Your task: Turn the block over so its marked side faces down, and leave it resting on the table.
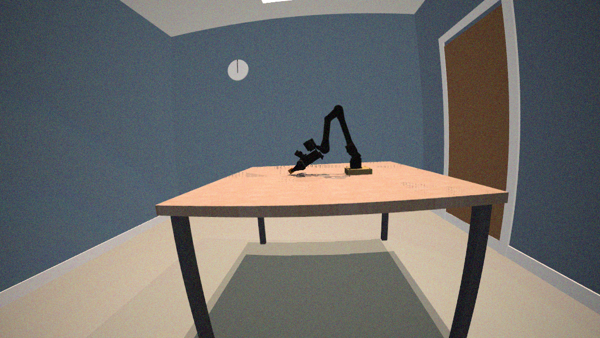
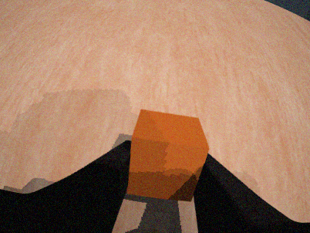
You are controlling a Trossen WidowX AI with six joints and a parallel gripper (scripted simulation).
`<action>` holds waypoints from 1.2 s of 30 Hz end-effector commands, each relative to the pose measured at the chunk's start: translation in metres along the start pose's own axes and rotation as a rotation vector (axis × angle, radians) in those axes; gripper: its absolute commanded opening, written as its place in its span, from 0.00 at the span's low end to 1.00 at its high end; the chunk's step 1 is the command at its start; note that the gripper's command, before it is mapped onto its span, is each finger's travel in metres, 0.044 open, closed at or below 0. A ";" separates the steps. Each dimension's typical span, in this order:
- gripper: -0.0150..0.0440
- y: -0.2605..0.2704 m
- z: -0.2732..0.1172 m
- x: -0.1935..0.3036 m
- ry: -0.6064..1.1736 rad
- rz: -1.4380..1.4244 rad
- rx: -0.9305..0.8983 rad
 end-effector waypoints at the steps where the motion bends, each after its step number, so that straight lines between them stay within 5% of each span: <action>1: 0.25 -0.001 -0.002 0.006 -0.015 0.004 -0.009; 16: 0.25 -0.001 -0.002 0.008 -0.031 0.004 -0.013; 32: 0.97 -0.001 -0.002 0.008 -0.031 0.004 -0.013; 36: 1.00 -0.001 -0.002 0.008 -0.031 0.004 -0.013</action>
Point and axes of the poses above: the point midway between the two fingers, 35 mm back from their tips, its own z axis out along the fingers, its own y axis across the jaws, x = y × z, the point moved 8 cm from there along -z, back along the fingers, and after that the axes turned 14 degrees about z, right-handed, at the moved point
